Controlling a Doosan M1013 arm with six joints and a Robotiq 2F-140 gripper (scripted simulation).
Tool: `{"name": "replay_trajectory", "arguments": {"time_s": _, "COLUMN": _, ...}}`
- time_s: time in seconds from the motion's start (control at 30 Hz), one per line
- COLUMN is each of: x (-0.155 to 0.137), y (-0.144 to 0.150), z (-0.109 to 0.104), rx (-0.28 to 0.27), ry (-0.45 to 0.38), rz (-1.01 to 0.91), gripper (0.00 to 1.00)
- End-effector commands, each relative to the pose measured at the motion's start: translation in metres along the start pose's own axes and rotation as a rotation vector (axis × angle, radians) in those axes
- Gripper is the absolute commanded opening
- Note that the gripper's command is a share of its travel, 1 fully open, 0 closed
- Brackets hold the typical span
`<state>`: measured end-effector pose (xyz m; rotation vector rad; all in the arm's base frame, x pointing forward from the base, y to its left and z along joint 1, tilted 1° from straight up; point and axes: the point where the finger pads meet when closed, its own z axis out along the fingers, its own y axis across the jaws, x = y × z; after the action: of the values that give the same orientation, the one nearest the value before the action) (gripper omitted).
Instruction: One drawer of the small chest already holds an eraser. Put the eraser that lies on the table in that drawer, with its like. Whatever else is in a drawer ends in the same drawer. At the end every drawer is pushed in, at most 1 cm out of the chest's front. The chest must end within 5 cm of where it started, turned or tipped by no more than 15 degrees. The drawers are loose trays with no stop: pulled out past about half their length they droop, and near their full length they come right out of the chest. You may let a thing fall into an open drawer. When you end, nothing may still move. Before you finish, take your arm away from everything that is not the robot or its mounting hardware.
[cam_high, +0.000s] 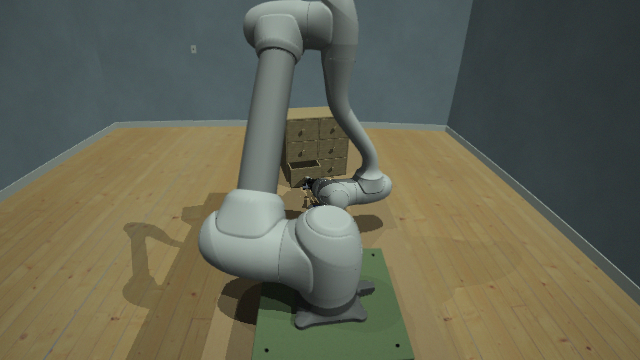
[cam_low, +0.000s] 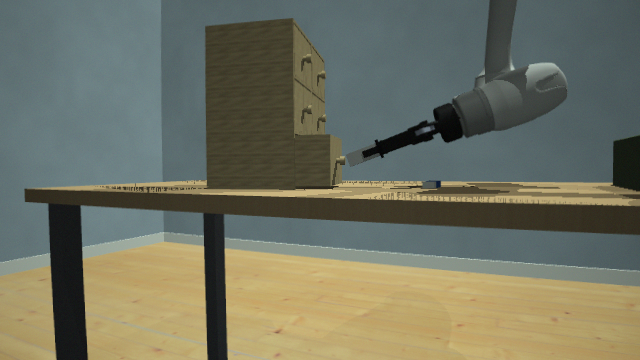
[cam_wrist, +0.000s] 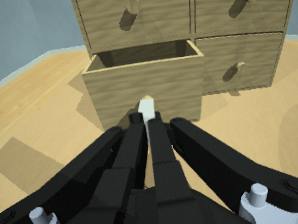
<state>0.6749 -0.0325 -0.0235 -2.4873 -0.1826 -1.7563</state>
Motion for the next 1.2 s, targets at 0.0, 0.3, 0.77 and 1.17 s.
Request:
{"name": "replay_trajectory", "arguments": {"time_s": 0.0, "x": 0.003, "y": 0.0, "z": 0.007, "rx": 0.0, "ry": 0.0, "rz": 0.0, "gripper": 0.0}}
{"name": "replay_trajectory", "arguments": {"time_s": 0.3, "x": 0.008, "y": 0.0, "z": 0.023, "rx": 0.0, "ry": 0.0, "rz": 0.0, "gripper": 0.0}}
{"name": "replay_trajectory", "arguments": {"time_s": 0.77, "x": 0.016, "y": 0.0, "z": 0.043, "rx": 0.0, "ry": 0.0, "rz": 0.0, "gripper": 0.0}}
{"name": "replay_trajectory", "arguments": {"time_s": 1.17, "x": 0.021, "y": 0.0, "z": 0.056, "rx": 0.0, "ry": 0.0, "rz": 0.0, "gripper": 0.0}}
